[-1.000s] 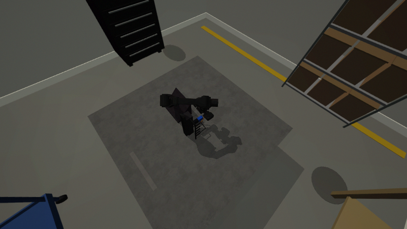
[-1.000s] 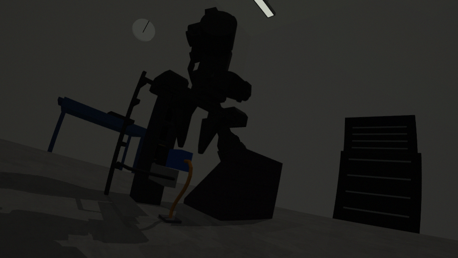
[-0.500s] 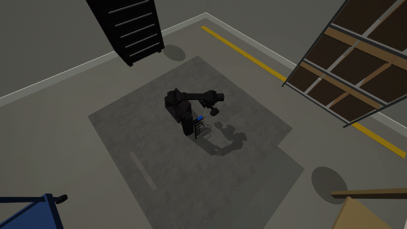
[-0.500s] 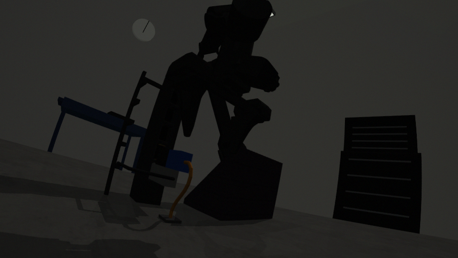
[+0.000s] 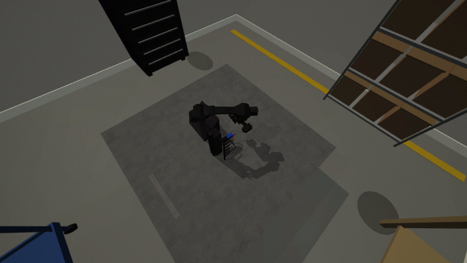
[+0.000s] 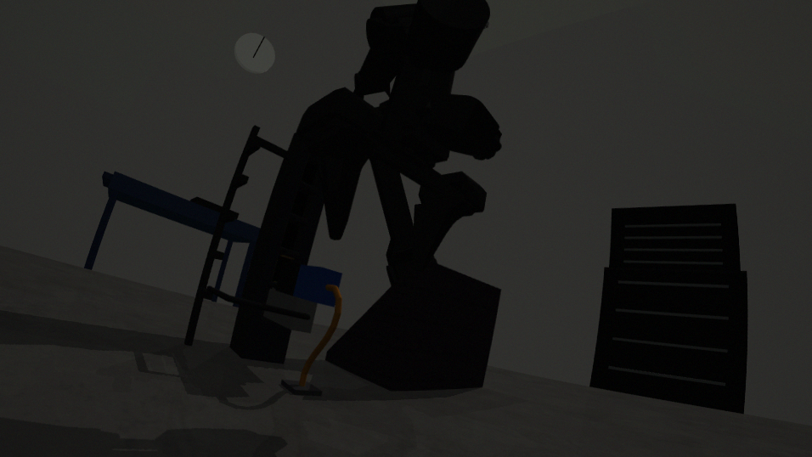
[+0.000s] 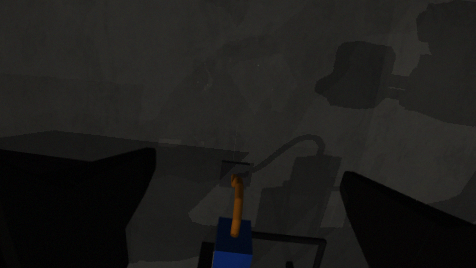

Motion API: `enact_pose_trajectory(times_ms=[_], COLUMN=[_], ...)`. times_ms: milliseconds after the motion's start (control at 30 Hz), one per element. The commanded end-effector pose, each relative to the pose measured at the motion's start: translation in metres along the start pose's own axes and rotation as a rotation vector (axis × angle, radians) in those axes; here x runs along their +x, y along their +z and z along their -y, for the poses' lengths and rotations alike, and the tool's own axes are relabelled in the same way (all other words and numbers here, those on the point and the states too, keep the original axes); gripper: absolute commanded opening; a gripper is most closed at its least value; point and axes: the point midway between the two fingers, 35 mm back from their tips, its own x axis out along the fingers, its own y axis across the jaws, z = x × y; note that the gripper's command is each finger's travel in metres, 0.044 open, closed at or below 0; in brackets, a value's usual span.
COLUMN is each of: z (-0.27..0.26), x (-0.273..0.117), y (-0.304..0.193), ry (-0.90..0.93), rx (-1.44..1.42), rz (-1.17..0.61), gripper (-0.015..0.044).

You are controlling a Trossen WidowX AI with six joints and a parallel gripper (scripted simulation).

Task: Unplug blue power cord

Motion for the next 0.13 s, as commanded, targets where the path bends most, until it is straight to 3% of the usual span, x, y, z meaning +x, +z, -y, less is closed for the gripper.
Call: enact_pose_trajectory(times_ms=[0,100], z=[-0.0009,-0.0009], x=[0.0001,0.0001], y=[0.0002,0.0002], ry=[0.007,0.007], rx=[0.003,0.003], rz=[0.001,0.001], gripper=[0.044,0.044])
